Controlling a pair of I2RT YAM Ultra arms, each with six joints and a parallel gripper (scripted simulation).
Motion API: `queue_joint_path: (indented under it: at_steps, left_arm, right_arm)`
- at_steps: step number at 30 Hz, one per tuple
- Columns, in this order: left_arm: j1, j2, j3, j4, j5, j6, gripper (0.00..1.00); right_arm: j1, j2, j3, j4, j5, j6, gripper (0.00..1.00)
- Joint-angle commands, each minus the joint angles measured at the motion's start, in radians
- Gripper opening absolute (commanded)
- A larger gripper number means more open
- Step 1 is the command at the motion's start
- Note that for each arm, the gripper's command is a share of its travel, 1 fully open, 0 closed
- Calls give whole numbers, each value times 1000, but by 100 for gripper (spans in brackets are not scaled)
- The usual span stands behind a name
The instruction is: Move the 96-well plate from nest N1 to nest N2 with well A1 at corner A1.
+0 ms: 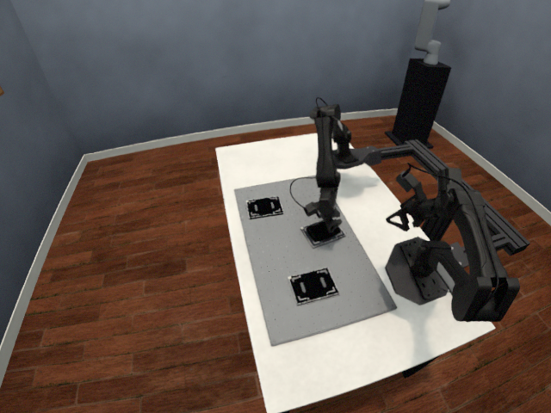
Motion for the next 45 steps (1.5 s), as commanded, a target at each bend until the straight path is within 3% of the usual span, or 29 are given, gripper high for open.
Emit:
queue_joint_path:
  at_steps: [1, 26, 27, 31, 35, 45]
  left_arm:
    - [-4, -2, 19, 1, -14, -2, 100]
    - [-4, -2, 19, 1, -14, -2, 100]
    - [-4, -2, 19, 1, -14, -2, 100]
    - [-4, -2, 19, 1, -14, -2, 100]
    - [-4, -2, 19, 1, -14, -2, 100]
    - [-4, -2, 19, 1, -14, -2, 100]
  right_arm:
    - [-12, 21, -12, 27, 9, -11, 100]
    - [-26, 75, -10, 76, 13, -24, 100]
    - [-26, 75, -10, 76, 13, -24, 96]
    - [-21, 67, -1, 75, 5, -20, 96]
    - [-26, 77, 3, 69, 13, -24, 87]
    - [-26, 81, 20, 57, 11, -23, 76]
